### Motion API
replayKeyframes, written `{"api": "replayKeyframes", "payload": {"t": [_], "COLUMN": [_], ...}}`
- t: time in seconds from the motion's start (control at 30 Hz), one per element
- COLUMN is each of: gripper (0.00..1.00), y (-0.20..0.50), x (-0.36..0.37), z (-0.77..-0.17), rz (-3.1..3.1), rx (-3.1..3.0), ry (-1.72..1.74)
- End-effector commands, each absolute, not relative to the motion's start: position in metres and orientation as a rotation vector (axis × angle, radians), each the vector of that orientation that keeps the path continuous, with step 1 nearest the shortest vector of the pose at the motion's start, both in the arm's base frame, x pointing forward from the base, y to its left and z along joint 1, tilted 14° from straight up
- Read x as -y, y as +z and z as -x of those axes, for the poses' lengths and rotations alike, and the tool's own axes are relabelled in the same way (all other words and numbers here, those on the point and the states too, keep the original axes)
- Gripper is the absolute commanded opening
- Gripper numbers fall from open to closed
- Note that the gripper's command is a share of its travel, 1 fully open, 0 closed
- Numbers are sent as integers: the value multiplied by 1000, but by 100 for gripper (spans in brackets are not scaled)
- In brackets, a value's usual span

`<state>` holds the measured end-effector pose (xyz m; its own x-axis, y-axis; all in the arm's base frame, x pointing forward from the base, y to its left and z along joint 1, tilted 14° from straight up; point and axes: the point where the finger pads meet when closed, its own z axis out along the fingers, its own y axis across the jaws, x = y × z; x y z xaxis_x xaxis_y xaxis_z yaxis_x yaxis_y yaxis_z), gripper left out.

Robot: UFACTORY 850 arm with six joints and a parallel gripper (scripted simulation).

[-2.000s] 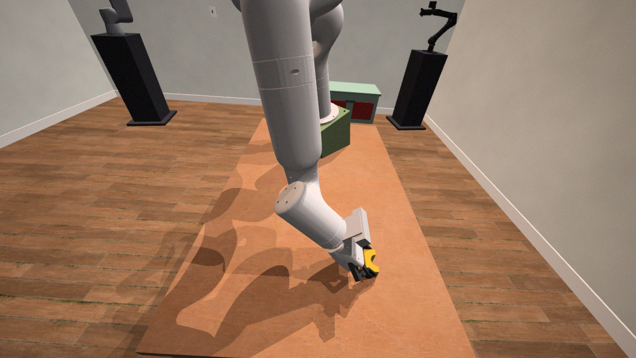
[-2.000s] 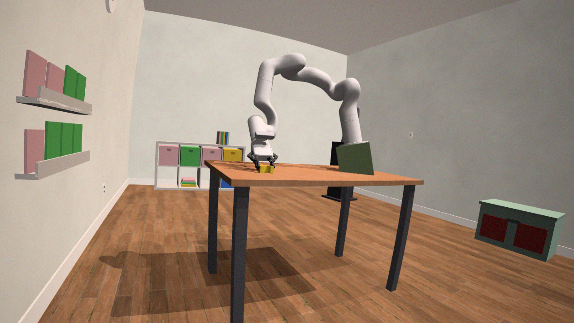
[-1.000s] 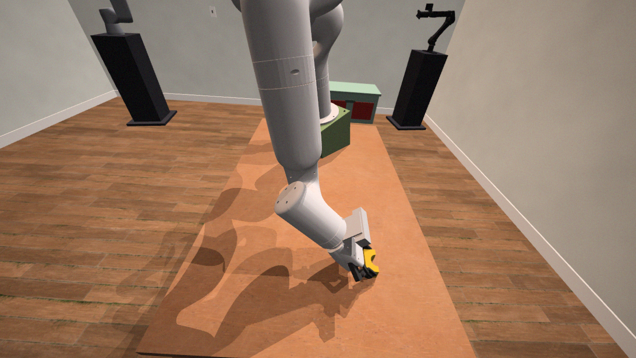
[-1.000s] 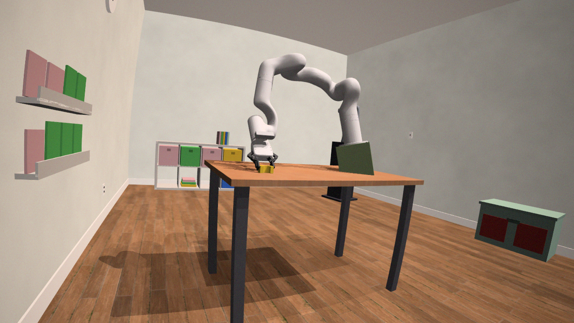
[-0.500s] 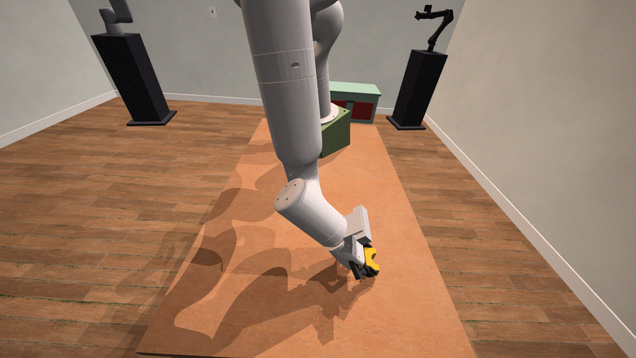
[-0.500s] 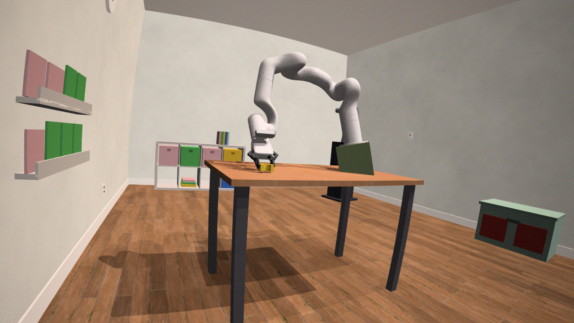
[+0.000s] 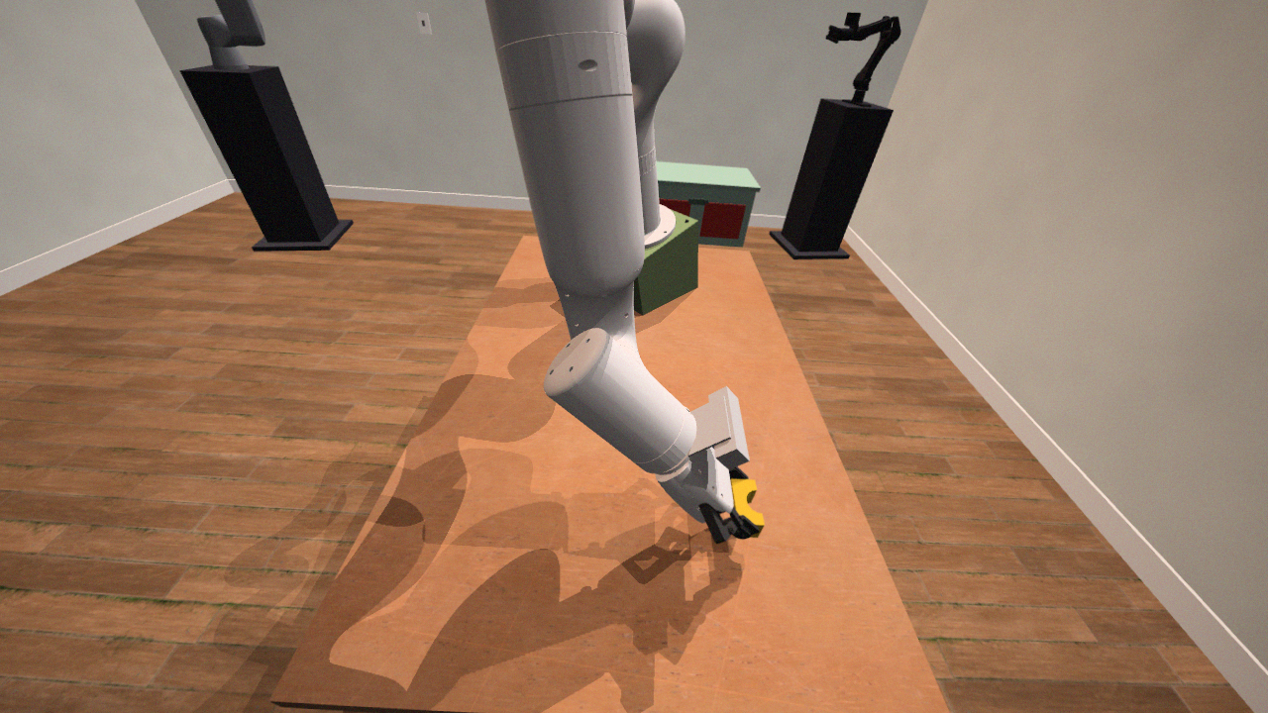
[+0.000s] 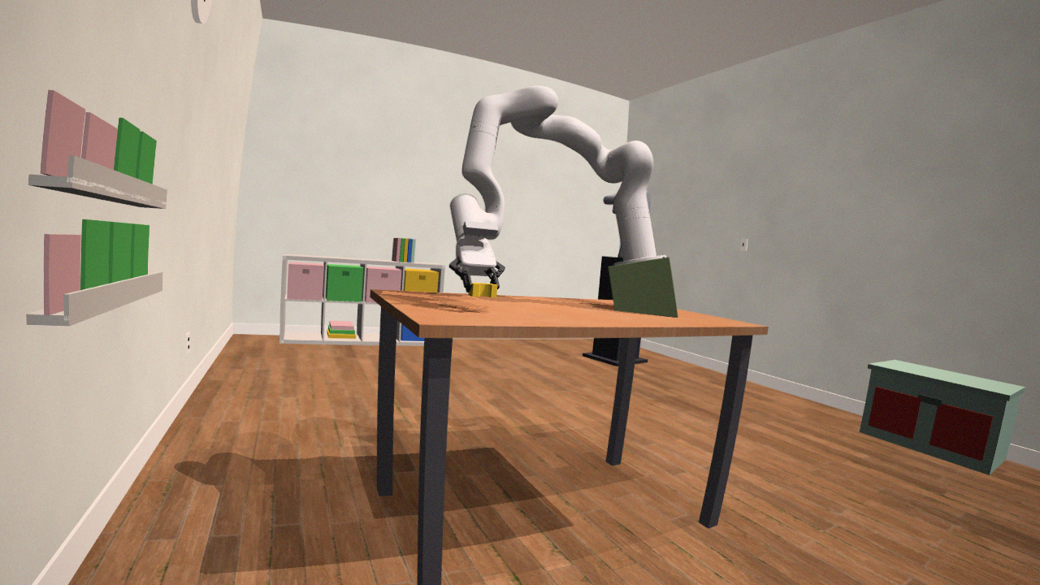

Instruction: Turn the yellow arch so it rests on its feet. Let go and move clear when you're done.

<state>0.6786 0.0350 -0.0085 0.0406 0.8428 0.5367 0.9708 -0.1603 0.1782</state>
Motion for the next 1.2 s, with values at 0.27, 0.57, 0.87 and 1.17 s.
{"api": "replayKeyframes", "payload": {"t": [0.27,0.57,0.87,1.17], "gripper": [72,72,72,72], "y": [-7,-7,-7,-9], "x": [-35,-35,-35,-38], "z": [-679,-679,-679,-676], "rz": [2082,2082,2082,2188], "rx": [1865,1865,1865,1934], "ry": [-797,-797,-797,-632]}}
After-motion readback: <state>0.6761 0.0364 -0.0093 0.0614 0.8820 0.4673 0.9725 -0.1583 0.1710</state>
